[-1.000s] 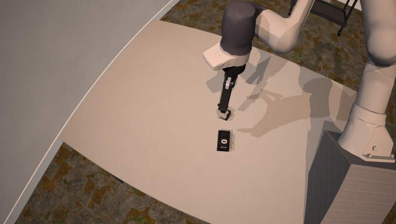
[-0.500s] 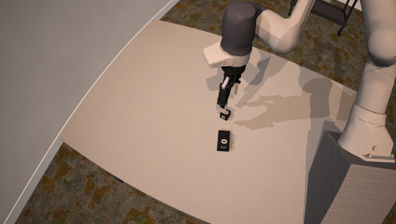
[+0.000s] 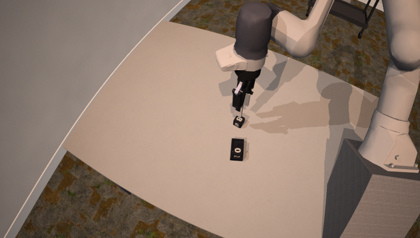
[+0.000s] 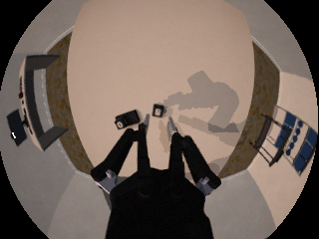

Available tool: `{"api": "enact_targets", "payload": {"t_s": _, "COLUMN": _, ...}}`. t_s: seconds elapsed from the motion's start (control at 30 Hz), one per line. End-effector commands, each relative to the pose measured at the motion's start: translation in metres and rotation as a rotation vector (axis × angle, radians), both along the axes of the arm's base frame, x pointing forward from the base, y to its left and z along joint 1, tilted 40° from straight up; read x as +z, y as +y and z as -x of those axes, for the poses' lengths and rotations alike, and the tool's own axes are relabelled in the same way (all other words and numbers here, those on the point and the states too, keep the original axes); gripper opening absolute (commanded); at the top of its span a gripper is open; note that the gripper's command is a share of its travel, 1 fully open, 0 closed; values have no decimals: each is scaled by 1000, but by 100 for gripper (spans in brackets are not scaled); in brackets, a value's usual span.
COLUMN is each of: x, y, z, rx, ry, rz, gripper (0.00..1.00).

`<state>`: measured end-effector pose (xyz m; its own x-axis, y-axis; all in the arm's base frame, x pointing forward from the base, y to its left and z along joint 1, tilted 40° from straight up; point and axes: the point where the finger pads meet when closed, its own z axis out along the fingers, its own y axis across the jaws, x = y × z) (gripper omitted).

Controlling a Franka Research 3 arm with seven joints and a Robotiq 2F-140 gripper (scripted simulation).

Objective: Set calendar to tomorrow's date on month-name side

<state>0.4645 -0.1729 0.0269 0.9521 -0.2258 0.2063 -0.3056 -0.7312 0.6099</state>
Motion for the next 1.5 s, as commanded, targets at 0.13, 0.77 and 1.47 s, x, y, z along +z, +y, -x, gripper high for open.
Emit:
{"api": "enact_targets", "payload": {"t_s": 0.13, "x": 0, "y": 1, "z": -1, "rx": -7, "ry": -13, "rz": 1, "gripper": 29}}
{"api": "enact_targets", "payload": {"t_s": 0.77, "x": -2, "y": -1, "z": -1, "rx": -7, "ry": -13, "rz": 1, "gripper": 29}}
{"api": "enact_targets", "payload": {"t_s": 1.47, "x": -20, "y": -16, "z": -1, "rx": -8, "ry": -13, "rz": 1, "gripper": 29}}
